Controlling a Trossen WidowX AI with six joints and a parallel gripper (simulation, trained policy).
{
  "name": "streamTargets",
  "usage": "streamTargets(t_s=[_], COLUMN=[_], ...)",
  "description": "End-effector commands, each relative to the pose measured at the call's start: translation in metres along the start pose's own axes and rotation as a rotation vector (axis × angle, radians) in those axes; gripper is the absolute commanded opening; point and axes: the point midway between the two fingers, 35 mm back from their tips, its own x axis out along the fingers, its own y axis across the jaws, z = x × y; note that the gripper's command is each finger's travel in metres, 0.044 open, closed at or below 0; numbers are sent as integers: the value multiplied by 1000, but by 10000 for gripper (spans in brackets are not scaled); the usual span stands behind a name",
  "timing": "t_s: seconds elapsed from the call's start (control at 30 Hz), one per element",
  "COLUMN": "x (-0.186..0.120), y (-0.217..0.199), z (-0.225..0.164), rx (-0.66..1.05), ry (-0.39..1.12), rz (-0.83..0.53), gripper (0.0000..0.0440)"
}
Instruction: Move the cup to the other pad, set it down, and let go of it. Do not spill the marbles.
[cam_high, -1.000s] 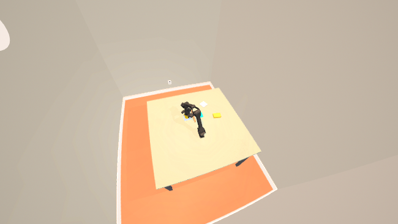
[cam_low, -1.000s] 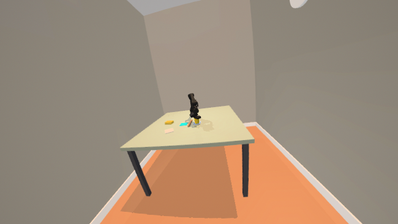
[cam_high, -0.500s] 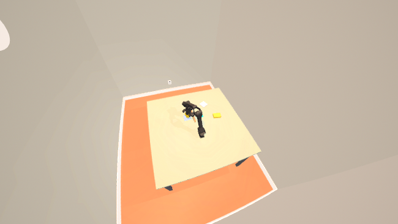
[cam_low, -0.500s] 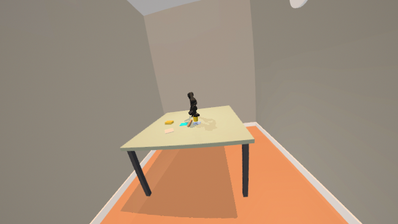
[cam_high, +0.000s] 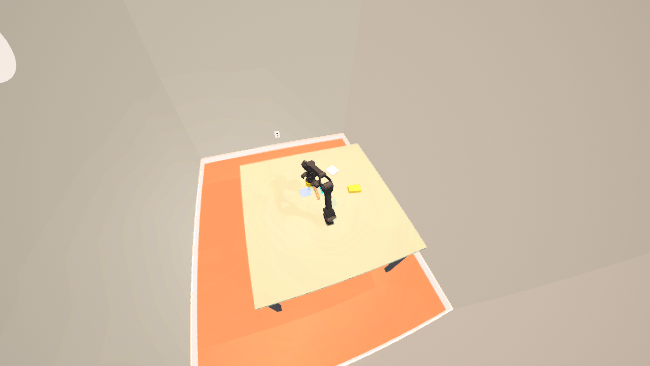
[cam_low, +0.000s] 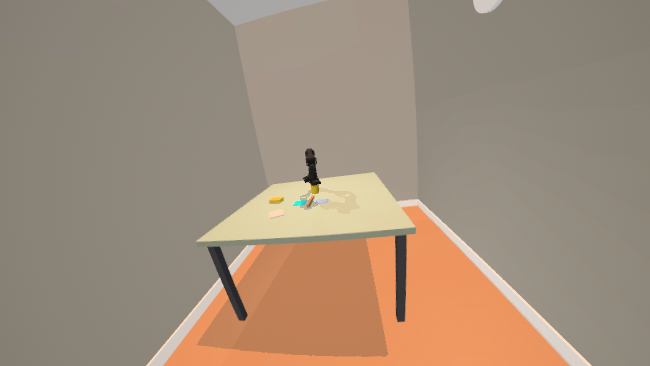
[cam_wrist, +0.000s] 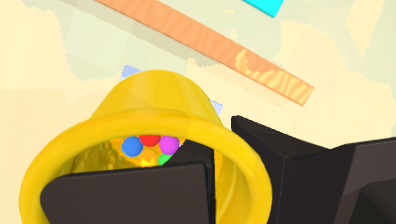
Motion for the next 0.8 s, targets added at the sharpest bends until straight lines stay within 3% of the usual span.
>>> streamTargets(t_s=[0.0,0.77], x=[-10,-5], y=[-1,-23], z=[12,89], rx=[43,213], ry=[-13,-82], rz=[33,124], gripper=[0,0])
